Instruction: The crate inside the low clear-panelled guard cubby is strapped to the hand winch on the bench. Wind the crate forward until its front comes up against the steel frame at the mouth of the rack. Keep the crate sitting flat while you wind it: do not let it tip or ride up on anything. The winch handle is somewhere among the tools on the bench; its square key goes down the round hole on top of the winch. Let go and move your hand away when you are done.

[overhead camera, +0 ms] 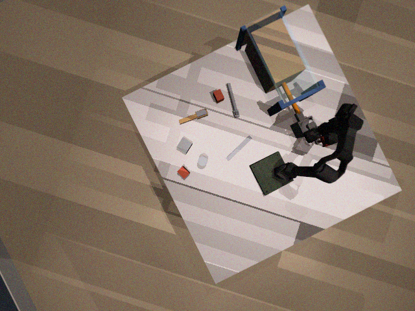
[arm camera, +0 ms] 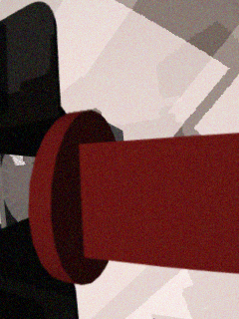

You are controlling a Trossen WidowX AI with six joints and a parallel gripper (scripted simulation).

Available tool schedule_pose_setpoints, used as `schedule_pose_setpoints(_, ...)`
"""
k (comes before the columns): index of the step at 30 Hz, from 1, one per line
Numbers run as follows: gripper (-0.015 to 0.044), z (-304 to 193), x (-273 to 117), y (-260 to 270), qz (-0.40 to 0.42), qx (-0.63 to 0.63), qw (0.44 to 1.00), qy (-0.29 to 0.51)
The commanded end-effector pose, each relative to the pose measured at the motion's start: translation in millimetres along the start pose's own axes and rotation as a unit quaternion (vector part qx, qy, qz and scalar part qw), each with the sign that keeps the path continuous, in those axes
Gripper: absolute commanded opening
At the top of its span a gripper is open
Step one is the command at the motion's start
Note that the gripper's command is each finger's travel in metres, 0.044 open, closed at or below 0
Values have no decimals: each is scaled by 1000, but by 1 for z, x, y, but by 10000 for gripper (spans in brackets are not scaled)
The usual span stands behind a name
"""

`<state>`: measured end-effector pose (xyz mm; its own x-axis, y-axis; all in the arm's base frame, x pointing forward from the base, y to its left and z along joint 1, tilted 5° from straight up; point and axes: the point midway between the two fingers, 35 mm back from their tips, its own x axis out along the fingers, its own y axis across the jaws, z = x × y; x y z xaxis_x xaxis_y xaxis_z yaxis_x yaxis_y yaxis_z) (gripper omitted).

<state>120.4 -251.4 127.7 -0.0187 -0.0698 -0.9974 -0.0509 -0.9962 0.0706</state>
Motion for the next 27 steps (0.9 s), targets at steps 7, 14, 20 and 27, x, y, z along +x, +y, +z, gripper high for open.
schedule_pose_setpoints(7, 0, 0, 4, 1, -3, -22, 1000, 0)
schedule_pose_setpoints(14, 0, 0, 4, 3, -2, -46, 999, 0)
schedule_pose_setpoints(20, 0, 0, 4, 5, 0, -71, 997, -1)
schedule_pose_setpoints(27, 0, 0, 3, 5, 0, -72, 997, -1)
